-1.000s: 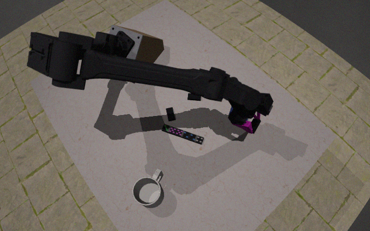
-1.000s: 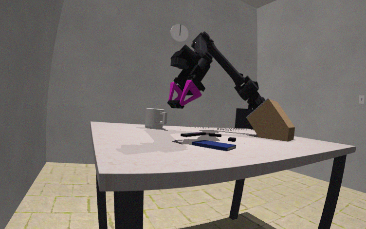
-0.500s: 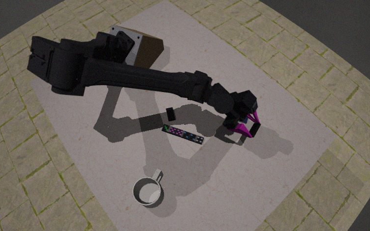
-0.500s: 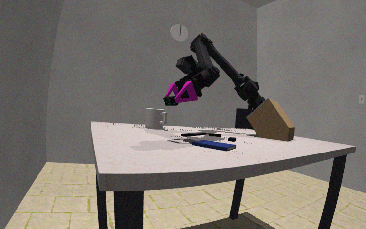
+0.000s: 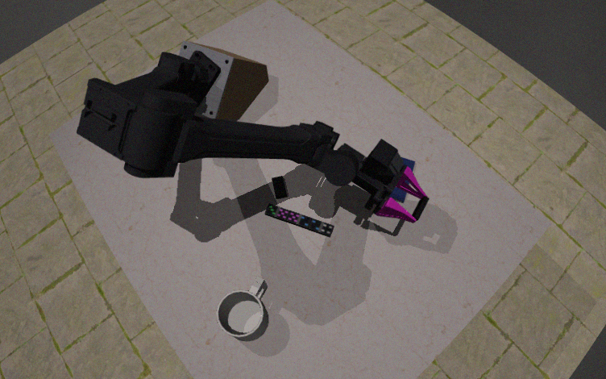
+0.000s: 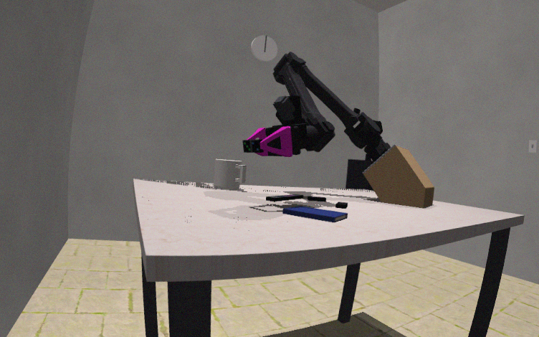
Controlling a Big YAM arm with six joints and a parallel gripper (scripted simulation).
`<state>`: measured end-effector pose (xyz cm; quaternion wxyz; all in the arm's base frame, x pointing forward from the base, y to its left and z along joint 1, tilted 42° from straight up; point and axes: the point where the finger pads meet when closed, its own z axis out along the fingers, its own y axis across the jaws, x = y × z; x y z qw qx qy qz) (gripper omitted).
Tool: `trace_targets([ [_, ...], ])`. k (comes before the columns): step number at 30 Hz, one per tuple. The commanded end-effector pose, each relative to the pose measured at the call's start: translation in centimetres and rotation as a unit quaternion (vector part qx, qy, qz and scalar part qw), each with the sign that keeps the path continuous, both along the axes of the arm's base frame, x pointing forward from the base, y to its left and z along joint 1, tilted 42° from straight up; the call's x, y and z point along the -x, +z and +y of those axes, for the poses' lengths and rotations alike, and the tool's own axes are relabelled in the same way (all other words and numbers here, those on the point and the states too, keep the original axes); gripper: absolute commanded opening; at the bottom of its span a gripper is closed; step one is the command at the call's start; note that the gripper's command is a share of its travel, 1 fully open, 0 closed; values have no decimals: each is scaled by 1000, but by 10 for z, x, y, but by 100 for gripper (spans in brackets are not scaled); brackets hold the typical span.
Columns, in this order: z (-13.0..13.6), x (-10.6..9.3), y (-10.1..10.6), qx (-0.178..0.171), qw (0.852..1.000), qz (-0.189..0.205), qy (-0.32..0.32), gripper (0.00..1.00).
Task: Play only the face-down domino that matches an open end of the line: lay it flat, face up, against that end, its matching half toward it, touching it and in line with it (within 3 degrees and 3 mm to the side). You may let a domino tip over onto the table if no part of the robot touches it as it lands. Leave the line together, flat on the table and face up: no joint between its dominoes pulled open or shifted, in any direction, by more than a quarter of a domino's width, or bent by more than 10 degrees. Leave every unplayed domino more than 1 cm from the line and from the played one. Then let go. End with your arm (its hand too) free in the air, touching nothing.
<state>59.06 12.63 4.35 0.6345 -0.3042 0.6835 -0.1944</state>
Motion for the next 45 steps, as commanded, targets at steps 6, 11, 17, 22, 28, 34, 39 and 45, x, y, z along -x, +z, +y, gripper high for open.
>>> trace_targets([
  [6,-10,0,1,16,999,-37,4,51],
  [11,-10,1,-4,10,999,-32,3,51],
  [17,-10,1,9,10,998,-57,6,51],
  [22,-10,1,9,10,998,-57,6,51],
  [28,-12,4,0,7,999,-44,5,51],
  [34,-14,8,5,7,999,-51,4,51],
  [39,-14,8,5,7,999,-51,4,51],
  [45,-21,6,-12,6,999,-40,4,51],
])
